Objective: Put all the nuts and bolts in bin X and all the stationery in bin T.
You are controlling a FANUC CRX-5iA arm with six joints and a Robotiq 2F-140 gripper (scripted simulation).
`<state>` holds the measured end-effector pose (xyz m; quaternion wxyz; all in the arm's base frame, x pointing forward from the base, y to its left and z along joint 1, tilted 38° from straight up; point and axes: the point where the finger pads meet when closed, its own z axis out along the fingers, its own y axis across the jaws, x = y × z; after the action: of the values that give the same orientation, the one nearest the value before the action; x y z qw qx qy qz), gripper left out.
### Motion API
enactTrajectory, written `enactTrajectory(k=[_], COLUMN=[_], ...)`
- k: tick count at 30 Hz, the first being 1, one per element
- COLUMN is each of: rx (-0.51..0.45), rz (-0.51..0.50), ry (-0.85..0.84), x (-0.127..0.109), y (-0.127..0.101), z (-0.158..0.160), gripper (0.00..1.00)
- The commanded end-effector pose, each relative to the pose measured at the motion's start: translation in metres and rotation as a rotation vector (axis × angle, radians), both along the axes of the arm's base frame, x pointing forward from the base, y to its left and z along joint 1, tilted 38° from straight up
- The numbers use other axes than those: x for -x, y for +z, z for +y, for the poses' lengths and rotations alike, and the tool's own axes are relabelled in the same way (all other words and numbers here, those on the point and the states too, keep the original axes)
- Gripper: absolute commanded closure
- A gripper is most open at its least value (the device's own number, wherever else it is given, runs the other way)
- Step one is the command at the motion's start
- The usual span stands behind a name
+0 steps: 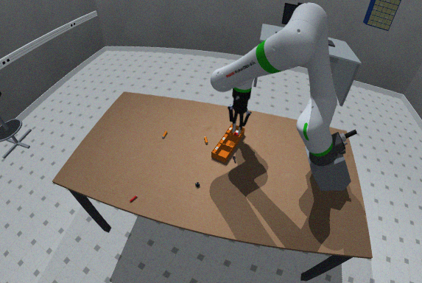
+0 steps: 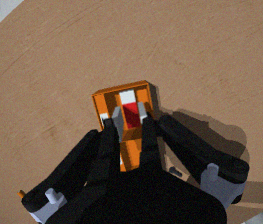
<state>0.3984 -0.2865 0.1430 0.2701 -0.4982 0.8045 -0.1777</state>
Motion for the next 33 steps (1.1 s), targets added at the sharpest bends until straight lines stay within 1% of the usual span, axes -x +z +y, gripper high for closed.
enactTrajectory(k=[1, 9, 14, 21, 25, 33], rx=[0.0, 0.0, 0.0, 0.0, 0.118, 0.277], rz=[0.0, 0.0, 0.0, 0.0, 0.003, 0.004], ry=[0.0, 0.0, 0.0, 0.0, 0.152, 0.375], x=[0.001, 0.007, 0.022, 0.022, 0.021, 0.018], y=[0.001, 0.01, 0.029, 0.029, 0.031, 0.035], z=[0.0, 0.0, 0.0, 0.0, 0.034, 0.1], gripper=[0.74, 0.74, 0.74, 0.74, 0.74, 0.74])
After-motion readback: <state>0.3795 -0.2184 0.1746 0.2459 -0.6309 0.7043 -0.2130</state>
